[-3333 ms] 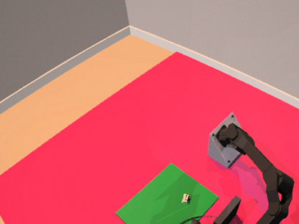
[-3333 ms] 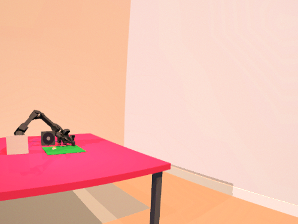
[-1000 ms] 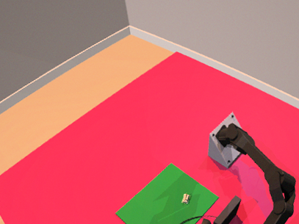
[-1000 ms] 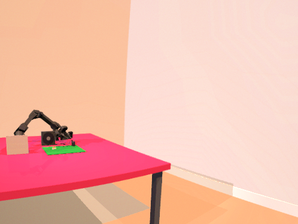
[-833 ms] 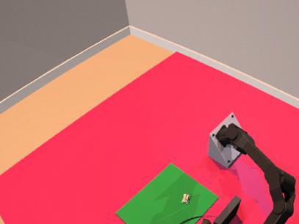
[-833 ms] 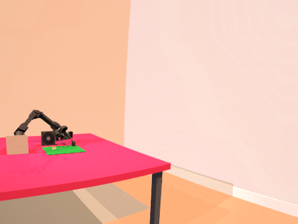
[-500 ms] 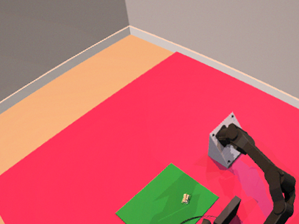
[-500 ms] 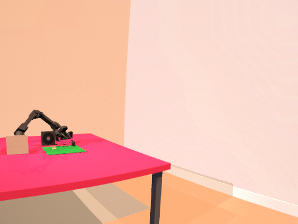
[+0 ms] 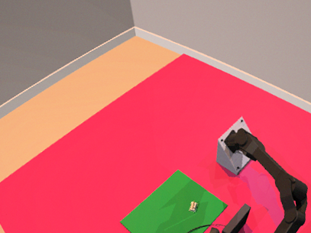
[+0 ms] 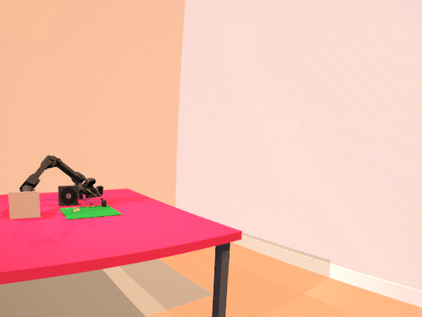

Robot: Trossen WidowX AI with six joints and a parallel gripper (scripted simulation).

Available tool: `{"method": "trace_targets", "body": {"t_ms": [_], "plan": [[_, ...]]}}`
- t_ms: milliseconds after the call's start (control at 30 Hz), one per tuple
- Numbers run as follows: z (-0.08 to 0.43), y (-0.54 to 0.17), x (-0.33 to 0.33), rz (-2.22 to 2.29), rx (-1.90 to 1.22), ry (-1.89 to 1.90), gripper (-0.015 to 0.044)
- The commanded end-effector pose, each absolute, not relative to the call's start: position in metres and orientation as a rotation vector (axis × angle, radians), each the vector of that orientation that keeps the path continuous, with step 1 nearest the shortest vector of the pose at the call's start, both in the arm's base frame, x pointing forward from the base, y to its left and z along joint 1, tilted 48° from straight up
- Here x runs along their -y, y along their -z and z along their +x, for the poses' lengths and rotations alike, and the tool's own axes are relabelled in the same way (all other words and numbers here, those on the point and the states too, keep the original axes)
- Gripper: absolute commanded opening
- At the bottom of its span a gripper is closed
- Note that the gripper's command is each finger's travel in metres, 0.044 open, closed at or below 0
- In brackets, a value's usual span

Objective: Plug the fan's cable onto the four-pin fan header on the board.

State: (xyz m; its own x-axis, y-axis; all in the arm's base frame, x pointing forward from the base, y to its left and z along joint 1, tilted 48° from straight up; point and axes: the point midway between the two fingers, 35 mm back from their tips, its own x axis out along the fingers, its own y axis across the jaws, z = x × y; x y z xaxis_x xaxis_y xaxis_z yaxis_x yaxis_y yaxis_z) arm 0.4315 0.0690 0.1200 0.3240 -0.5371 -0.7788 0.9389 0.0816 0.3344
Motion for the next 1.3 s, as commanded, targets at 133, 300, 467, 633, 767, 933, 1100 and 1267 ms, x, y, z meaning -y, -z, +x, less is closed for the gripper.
{"method": "trace_targets", "body": {"t_ms": [133,300,467,633,767,933,1100,1267], "plan": [[0.410,-0.172,-0.086,0.913,-0.595,1.100,0.0140],[0.410,-0.172,-0.086,0.913,-0.595,1.100,0.0140],[0.410,-0.172,-0.086,0.913,-0.595,1.100,0.0140],[0.410,-0.172,-0.086,0.913,-0.595,1.100,0.0140],[0.410,-0.172,-0.086,0.913,-0.595,1.100,0.0140],[0.410,-0.172,-0.086,0.913,-0.595,1.100,0.0140],[0.410,-0.172,-0.086,0.913,-0.595,1.100,0.0140],[0.431,-0.119,-0.068,0.945,-0.547,1.187,0.0193]]}}
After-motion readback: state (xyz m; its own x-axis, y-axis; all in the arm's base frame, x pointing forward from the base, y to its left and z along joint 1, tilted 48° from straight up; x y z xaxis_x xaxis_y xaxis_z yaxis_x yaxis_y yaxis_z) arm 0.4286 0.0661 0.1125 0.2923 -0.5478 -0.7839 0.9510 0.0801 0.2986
